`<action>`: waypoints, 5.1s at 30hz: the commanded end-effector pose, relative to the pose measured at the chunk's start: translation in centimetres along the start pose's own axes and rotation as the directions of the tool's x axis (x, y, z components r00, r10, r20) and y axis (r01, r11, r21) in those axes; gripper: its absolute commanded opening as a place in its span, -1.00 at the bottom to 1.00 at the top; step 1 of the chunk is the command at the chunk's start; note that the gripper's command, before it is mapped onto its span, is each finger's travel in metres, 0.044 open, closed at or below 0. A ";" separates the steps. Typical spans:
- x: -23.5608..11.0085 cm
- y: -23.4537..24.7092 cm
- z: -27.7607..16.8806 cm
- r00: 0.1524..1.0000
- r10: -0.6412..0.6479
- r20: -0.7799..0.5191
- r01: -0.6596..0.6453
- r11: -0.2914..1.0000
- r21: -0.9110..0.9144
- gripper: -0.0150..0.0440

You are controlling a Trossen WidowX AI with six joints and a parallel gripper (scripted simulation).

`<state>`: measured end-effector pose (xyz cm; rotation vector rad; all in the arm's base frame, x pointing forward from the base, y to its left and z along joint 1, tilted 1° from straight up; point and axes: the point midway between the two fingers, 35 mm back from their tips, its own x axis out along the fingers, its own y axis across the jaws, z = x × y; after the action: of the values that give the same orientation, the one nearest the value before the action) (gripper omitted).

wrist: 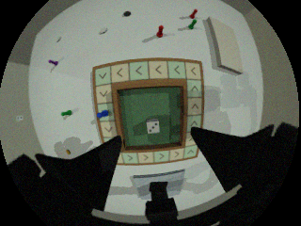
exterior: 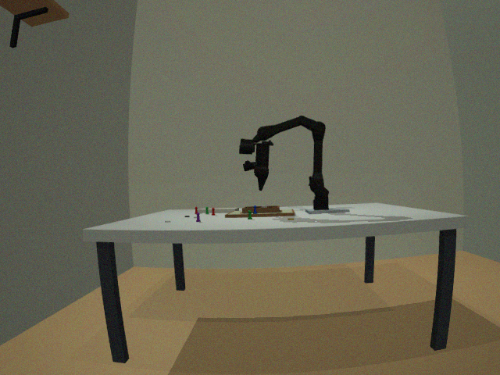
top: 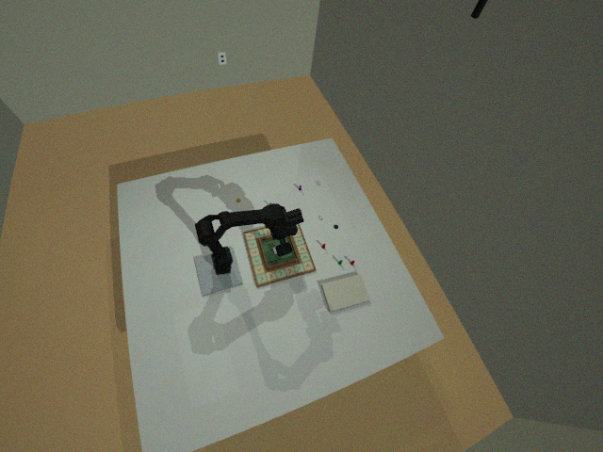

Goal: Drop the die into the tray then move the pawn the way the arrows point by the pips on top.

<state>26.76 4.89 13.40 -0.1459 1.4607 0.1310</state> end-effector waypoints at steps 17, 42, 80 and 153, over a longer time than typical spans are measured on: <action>3.2 11.3 2.5 0.996 0.016 -0.088 -0.068 0.773 -0.631 0.19; 6.8 11.4 2.1 0.996 0.016 -0.088 -0.068 0.773 -0.631 0.19; 5.6 11.6 2.7 0.996 0.016 -0.087 -0.067 0.773 -0.631 -0.49; 3.6 12.0 -11.0 0.995 0.017 -0.099 -0.076 0.773 -0.630 -0.49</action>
<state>14.50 14.84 9.27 -0.6831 1.4481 0.6745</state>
